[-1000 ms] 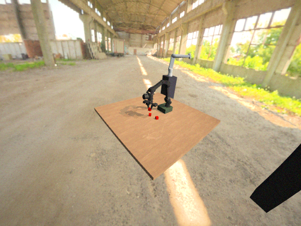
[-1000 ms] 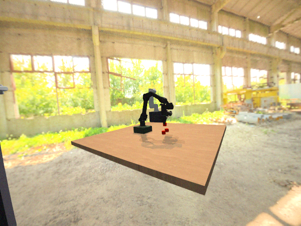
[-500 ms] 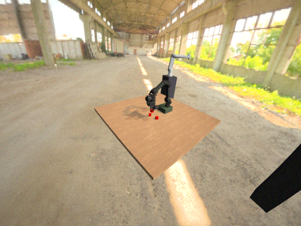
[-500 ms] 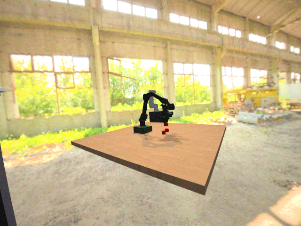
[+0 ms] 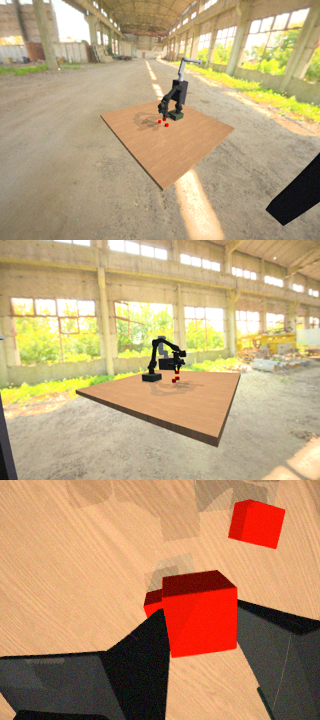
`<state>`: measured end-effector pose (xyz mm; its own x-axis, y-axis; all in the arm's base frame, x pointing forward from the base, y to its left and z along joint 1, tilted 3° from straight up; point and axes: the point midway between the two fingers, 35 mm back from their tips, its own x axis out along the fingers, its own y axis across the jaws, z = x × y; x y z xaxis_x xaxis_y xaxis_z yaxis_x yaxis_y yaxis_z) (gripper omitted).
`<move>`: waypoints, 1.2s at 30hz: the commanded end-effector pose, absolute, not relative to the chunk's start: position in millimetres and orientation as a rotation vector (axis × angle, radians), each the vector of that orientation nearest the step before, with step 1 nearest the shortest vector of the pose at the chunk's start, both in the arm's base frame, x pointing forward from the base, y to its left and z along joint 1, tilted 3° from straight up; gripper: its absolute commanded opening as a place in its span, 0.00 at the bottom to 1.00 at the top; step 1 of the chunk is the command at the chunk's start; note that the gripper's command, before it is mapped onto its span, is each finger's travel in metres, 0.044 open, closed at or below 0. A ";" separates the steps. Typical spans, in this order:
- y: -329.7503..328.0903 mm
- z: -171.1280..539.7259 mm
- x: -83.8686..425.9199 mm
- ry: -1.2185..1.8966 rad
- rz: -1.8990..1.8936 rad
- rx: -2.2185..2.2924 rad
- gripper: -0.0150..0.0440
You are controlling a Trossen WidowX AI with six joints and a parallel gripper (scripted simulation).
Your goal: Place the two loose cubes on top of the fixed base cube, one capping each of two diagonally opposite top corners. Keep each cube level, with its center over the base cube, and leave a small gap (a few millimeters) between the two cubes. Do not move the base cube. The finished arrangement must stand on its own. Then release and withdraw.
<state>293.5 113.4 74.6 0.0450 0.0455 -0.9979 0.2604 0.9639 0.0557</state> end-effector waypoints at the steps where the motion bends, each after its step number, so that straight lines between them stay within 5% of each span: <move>1: 122.3 72.8 286.9 1.510 -0.257 0.341 0.43; 36: 158.0 63.5 256.0 1.431 -0.653 0.758 0.43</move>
<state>255.6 158.0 63.4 0.0428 0.0505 -0.9978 0.7828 0.6189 0.0649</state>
